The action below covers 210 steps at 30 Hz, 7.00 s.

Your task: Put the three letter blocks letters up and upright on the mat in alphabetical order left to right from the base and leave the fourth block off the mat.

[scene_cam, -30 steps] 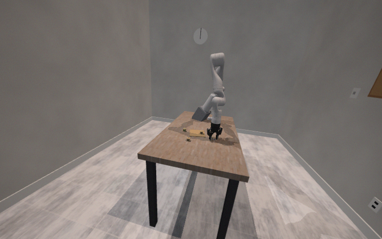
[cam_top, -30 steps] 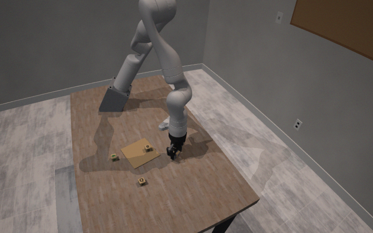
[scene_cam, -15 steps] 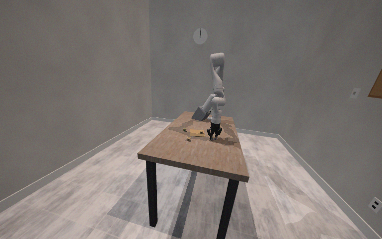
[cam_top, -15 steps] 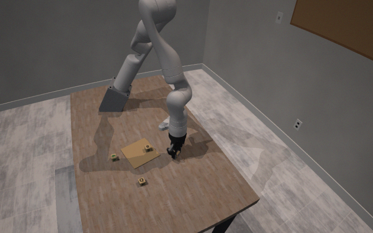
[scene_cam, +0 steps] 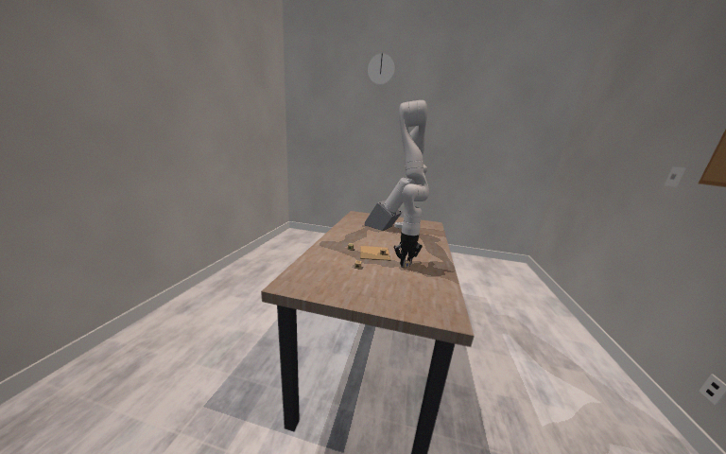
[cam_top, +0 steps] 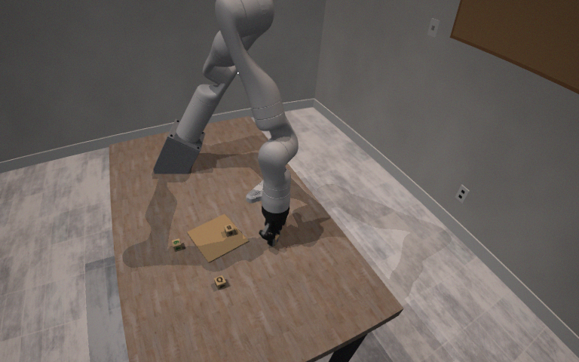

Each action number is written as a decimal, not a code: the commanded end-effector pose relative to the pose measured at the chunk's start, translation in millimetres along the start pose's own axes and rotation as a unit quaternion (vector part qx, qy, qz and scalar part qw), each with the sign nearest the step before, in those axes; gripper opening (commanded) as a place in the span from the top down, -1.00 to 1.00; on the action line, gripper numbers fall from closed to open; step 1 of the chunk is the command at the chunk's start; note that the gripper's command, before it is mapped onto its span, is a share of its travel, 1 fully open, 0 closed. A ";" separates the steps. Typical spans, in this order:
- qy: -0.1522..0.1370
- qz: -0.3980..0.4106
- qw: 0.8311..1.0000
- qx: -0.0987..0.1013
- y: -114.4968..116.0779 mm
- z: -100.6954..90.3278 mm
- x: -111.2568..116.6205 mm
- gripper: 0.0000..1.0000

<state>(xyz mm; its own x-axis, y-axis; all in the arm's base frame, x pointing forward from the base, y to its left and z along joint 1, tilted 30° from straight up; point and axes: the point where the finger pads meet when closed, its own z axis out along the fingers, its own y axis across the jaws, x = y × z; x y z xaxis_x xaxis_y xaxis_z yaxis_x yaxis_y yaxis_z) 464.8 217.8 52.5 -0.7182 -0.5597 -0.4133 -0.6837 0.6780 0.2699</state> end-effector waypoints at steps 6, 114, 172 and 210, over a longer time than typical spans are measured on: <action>0.000 0.000 1.000 0.000 -0.3 -0.4 -0.3 0.57; 0.000 -0.451 0.892 0.001 -80.4 -103.9 152.8 0.57; 0.000 -0.451 0.892 0.001 -82.0 -8.8 153.1 0.57; 0.000 -0.451 0.892 0.001 -82.4 -8.8 153.3 0.57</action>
<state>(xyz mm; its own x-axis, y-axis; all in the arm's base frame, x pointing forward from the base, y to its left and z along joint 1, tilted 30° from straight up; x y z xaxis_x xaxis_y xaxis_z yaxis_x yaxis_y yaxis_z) 409.5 72.4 -25.8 0.1257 -0.8776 -0.4626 -0.9836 -0.0496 -0.1732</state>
